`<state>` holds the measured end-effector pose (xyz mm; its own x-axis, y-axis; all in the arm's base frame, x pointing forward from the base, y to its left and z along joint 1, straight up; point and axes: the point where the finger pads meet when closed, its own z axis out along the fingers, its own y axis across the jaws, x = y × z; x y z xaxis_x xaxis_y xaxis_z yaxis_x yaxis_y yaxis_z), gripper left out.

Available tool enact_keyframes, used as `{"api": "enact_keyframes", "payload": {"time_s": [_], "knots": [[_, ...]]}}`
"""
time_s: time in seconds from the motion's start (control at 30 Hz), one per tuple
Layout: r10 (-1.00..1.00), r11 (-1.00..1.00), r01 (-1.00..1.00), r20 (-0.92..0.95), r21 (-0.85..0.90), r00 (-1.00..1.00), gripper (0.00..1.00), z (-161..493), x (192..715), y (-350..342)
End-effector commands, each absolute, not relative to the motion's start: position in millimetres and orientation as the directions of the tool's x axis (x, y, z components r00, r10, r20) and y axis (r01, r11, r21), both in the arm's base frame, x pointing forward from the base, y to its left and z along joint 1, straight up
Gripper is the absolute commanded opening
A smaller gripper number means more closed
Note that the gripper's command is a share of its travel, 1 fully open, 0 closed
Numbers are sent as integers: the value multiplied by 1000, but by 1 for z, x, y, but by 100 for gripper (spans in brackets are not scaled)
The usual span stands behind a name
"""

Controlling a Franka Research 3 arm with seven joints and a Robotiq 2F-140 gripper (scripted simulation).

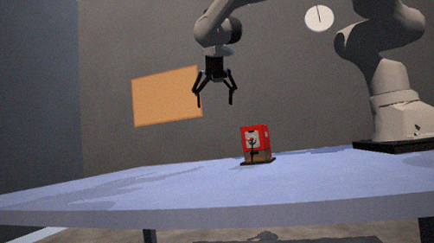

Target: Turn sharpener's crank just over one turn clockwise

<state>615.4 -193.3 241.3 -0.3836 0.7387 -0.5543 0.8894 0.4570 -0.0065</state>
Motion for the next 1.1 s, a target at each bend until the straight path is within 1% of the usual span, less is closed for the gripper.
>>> {"api": "enact_keyframes", "payload": {"time_s": [0.0, 0.37, 0.47, 0.5, 0.73, 1.07], "knots": [[838, 341, 939, -468, 43, -283, 100, 218, 582, -192], [967, 111, 992, -239, 62, -93, 100, 161, 496, -182], [973, 90, 994, -217, 60, -75, 100, 156, 488, -180], [987, 36, 998, -159, 52, -27, 100, 143, 468, -173], [995, -98, 995, -12, 11, 98, 100, 113, 419, -150], [994, -113, 994, 5, 4, 113, 100, 109, 413, -146]]}}
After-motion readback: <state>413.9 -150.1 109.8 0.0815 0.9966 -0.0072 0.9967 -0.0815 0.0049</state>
